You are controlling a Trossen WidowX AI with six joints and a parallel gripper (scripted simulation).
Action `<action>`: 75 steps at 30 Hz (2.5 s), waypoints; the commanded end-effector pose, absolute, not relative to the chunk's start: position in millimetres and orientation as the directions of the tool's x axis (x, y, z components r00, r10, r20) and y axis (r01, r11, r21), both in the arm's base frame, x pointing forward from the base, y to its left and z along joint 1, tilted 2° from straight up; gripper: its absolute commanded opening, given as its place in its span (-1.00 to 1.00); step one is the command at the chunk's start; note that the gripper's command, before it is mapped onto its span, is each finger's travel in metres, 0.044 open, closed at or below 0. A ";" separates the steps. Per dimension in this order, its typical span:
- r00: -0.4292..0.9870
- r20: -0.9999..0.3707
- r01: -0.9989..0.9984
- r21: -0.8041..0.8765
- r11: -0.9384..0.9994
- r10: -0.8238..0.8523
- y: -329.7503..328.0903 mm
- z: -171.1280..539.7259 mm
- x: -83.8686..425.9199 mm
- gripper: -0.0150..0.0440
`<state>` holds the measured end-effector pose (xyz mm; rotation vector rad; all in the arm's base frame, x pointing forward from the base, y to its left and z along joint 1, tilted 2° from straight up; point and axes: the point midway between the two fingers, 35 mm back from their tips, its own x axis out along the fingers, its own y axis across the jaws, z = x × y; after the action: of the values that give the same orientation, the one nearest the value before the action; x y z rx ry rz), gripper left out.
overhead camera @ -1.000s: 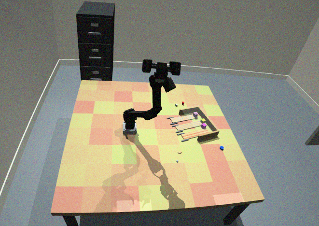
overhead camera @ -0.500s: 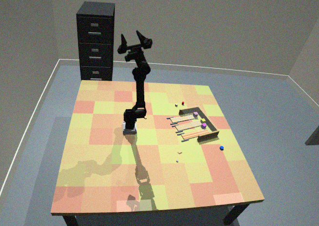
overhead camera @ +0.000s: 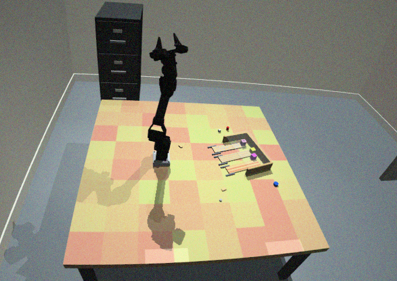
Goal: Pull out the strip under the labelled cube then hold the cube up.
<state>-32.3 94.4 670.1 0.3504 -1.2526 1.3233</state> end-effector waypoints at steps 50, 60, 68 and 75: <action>0.831 -0.536 -0.158 0.026 0.987 0.147 44.7 209.7 312.7 0.86; 0.649 -0.743 -0.214 0.026 0.977 0.162 69.0 186.4 334.8 0.24; 0.307 -0.944 -0.299 0.023 0.954 0.119 107.2 141.7 353.6 -0.47; 0.050 -0.998 -0.359 0.020 0.933 0.041 132.7 106.1 355.5 -0.49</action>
<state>355.7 124.4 118.0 -0.2168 1.3988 0.2993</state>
